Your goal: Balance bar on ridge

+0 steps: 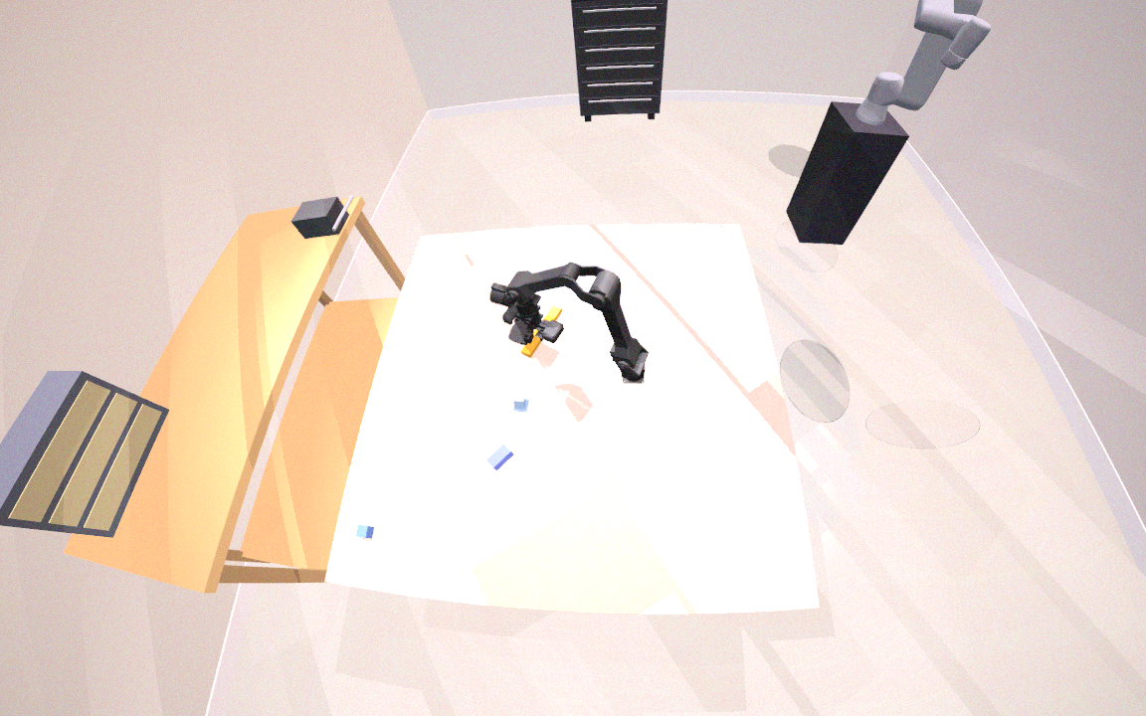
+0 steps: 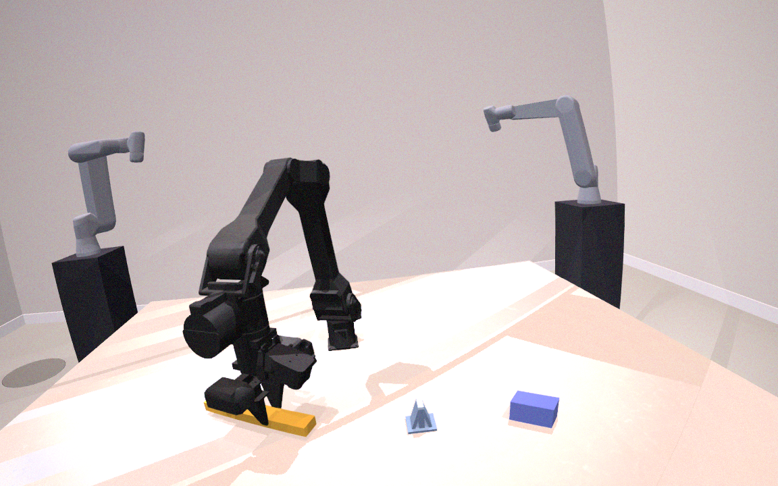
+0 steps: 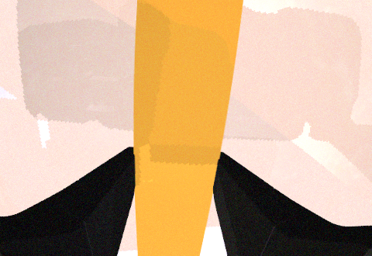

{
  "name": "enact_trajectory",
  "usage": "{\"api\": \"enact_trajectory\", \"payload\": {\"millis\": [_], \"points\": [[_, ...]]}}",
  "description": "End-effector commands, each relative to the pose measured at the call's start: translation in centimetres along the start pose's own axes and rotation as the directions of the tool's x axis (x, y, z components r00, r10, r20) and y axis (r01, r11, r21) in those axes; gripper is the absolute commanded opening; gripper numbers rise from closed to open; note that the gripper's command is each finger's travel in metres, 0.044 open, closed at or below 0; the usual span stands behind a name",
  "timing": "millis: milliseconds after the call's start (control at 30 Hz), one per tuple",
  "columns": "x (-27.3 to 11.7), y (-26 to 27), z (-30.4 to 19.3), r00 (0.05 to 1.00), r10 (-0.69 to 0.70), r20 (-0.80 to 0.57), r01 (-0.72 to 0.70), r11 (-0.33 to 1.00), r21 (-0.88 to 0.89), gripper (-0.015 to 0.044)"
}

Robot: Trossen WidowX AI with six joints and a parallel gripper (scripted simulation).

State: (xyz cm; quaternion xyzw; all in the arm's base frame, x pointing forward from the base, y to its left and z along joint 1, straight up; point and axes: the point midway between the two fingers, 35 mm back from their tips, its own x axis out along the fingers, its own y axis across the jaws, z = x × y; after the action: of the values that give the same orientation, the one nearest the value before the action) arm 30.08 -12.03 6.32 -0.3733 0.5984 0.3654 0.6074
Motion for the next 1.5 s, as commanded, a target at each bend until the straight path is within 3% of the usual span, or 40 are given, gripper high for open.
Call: {"api": "enact_trajectory", "payload": {"millis": [0,933,1467], "points": [[-1.4,-0.4,0.0,1.000,-0.018,0.001,0.018,1.000,-0.001,0.0000],[-7.9,0.0,0.0,1.000,-0.017,-0.002,0.017,1.000,-0.005,0.0000],[-8.0,0.0,5.5,1.000,-0.017,0.004,0.018,0.996,-0.091,0.0000]]}}
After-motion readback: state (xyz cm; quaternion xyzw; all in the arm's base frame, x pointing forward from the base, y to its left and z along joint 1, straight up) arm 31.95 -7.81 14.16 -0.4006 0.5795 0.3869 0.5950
